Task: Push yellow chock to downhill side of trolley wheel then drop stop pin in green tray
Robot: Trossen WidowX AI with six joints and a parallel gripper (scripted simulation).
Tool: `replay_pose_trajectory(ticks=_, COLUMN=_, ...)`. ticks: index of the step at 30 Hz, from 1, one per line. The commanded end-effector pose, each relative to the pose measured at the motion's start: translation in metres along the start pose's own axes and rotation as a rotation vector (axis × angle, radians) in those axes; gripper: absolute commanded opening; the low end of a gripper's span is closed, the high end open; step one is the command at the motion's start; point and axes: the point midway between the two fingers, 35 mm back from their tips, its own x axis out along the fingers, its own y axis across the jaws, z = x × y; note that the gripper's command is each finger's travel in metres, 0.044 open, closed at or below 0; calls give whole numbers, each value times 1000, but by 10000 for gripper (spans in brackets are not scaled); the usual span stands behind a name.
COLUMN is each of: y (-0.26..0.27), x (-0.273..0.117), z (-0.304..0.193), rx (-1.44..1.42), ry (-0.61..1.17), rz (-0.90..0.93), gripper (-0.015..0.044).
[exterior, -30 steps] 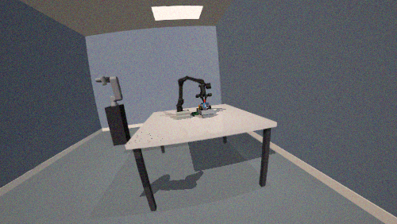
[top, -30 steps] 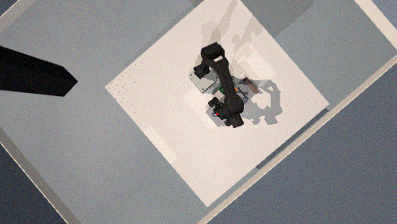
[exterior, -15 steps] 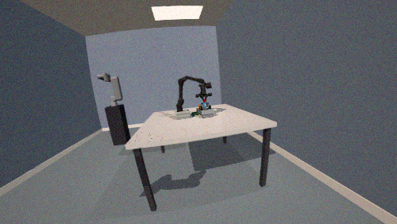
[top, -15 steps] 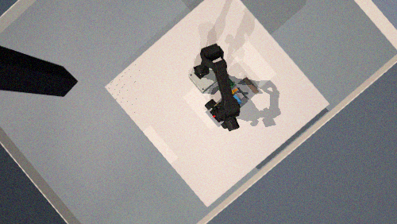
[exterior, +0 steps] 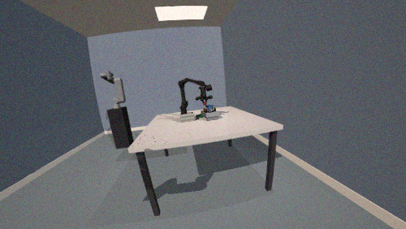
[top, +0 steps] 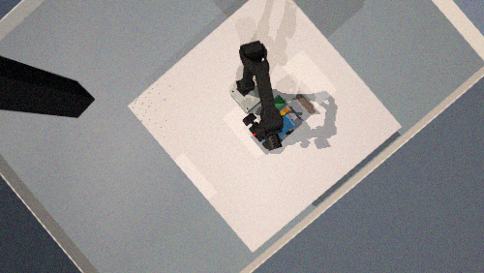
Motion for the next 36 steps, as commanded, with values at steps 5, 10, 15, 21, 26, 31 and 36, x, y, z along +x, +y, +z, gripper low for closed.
replay_pose_trajectory(ticks=5, y=27, x=1, z=-1, rx=-1, ry=-1, rz=-3, gripper=0)
replay_pose_trajectory(ticks=10, y=30, x=1, z=0, rx=-1, ry=-1, rz=-3, gripper=0)
replay_pose_trajectory(ticks=15, y=30, x=-1, z=15, rx=-1, ry=-3, rz=-3, gripper=0)
replay_pose_trajectory(ticks=21, y=28, x=-4, z=38, rx=0, ry=-5, rz=-3, gripper=0)
replay_pose_trajectory(ticks=26, y=27, x=-6, z=57, rx=0, ry=-7, rz=-3, gripper=0)
replay_pose_trajectory(ticks=31, y=26, x=-9, z=75, rx=0, ry=-9, rz=-3, gripper=0)
replay_pose_trajectory(ticks=36, y=25, x=-11, z=92, rx=0, ry=-10, rz=-3, gripper=0)
